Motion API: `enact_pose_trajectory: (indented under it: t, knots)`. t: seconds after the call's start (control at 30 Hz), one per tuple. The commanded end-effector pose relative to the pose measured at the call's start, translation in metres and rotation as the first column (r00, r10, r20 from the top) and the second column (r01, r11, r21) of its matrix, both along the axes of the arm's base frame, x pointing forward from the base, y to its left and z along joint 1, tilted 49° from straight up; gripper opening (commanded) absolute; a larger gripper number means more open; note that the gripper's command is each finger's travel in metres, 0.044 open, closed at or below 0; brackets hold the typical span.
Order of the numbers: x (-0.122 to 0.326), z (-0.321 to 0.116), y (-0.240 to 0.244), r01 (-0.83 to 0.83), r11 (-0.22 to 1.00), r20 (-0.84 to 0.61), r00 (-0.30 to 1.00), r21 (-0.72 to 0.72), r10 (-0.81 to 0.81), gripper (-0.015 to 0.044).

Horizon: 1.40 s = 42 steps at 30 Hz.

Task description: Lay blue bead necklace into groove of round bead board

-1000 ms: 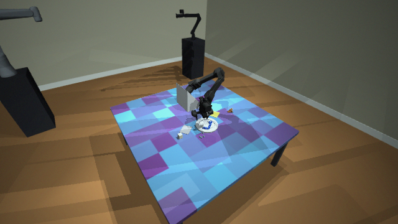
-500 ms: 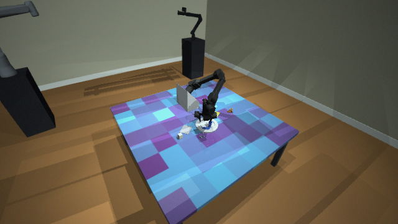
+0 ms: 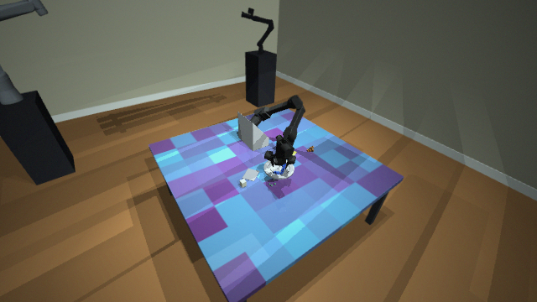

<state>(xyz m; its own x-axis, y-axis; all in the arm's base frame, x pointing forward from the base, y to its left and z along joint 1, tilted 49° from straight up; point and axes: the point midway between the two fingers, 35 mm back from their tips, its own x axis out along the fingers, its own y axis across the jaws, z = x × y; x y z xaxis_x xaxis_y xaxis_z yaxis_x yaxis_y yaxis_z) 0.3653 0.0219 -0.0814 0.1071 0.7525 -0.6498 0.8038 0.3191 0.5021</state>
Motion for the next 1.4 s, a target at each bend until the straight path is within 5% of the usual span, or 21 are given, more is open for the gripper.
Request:
enact_pose_trajectory:
  t: [0.0, 1.07, 1.37]
  knots:
    - [0.0, -0.01, 0.01, 0.001, 1.0, -0.013, 1.0, -0.001, -0.001, 0.038]
    - [0.003, -0.026, 0.029, 0.001, 1.0, -0.013, 1.0, 0.0, -0.001, 0.038]
    - [0.003, -0.025, 0.027, -0.001, 1.0, -0.007, 1.0, -0.006, 0.001, 0.0144]
